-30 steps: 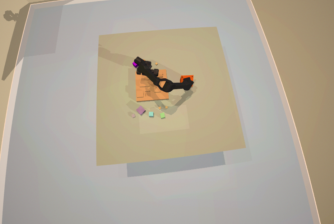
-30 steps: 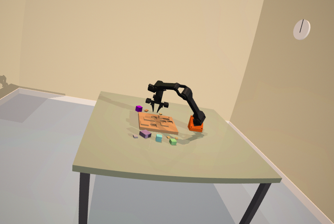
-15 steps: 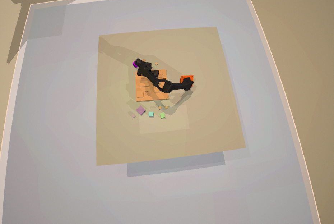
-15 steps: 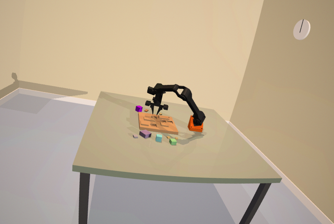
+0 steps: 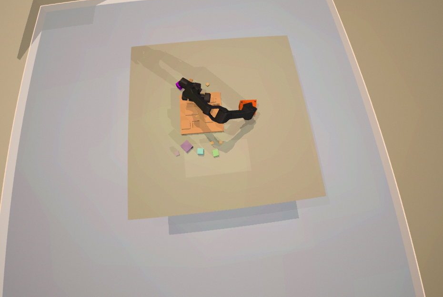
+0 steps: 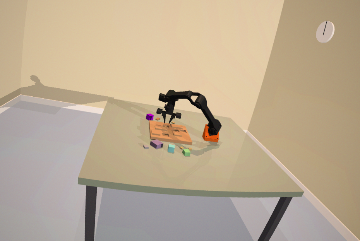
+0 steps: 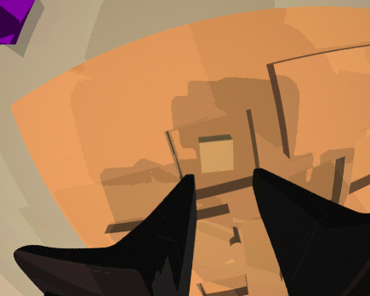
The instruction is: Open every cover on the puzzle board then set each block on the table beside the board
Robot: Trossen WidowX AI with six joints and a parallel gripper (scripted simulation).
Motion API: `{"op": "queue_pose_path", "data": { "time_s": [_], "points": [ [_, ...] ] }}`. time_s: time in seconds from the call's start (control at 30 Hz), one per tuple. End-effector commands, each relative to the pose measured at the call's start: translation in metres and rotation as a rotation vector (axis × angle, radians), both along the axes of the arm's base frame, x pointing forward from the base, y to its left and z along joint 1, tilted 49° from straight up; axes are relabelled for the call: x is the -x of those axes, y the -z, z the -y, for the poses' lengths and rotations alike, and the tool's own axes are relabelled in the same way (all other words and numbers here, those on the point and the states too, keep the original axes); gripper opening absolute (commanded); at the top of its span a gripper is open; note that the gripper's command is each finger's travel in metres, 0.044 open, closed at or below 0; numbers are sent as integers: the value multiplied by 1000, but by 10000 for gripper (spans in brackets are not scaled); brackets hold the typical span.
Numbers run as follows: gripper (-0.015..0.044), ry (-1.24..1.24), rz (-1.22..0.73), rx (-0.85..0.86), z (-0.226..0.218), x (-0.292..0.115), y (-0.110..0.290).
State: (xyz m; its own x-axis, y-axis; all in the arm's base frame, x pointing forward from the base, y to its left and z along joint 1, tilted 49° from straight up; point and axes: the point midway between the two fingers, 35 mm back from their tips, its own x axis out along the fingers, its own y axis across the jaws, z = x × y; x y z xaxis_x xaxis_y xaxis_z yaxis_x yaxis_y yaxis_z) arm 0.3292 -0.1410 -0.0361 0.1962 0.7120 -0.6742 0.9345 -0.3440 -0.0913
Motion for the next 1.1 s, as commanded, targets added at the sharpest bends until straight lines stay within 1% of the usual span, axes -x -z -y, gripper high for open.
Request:
{"op": "queue_pose_path", "data": {
  "time_s": [0.0, 1.07],
  "points": [
    [144, 4, 0, -4, -2, -1, 2],
    [144, 4, 0, -6, -21, -6, 19]
  ]
}}
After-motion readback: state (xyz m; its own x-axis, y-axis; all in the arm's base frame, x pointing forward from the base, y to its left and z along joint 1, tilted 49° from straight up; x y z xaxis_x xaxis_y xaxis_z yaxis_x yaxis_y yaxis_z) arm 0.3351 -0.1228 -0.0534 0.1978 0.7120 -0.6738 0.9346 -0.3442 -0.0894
